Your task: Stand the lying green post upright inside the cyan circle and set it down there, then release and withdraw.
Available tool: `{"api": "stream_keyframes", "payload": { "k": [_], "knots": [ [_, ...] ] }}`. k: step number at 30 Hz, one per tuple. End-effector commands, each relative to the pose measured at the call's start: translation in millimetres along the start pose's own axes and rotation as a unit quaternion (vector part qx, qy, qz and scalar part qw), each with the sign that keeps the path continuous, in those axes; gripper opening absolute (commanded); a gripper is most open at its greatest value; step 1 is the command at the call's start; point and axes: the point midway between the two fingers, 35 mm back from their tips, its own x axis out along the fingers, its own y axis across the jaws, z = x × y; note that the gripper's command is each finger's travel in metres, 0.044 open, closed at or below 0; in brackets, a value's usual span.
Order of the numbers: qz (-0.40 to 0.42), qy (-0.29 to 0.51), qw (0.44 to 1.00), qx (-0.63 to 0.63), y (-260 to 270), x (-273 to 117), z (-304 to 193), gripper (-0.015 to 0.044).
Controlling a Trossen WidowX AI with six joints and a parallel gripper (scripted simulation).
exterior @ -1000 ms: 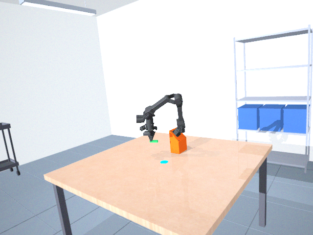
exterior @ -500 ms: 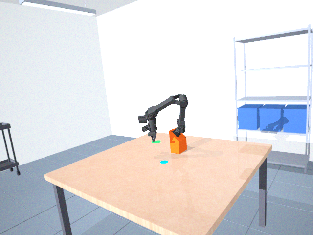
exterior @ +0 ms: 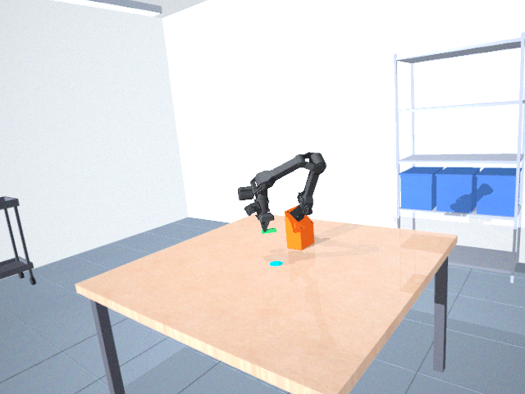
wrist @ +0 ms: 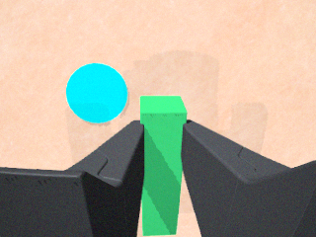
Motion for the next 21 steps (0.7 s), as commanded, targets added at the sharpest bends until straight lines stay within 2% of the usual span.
{"api": "stream_keyframes", "payload": {
  "k": [1,13,21],
  "knots": [
    [0.005,-0.001,0.999,-0.042,14,-2,-7,0.0023],
    [0.011,0.005,0.99,-0.143,45,-1,-30,0.0023],
    [0.01,0.005,0.989,-0.148,47,-1,-31,0.0023]
  ]
}}
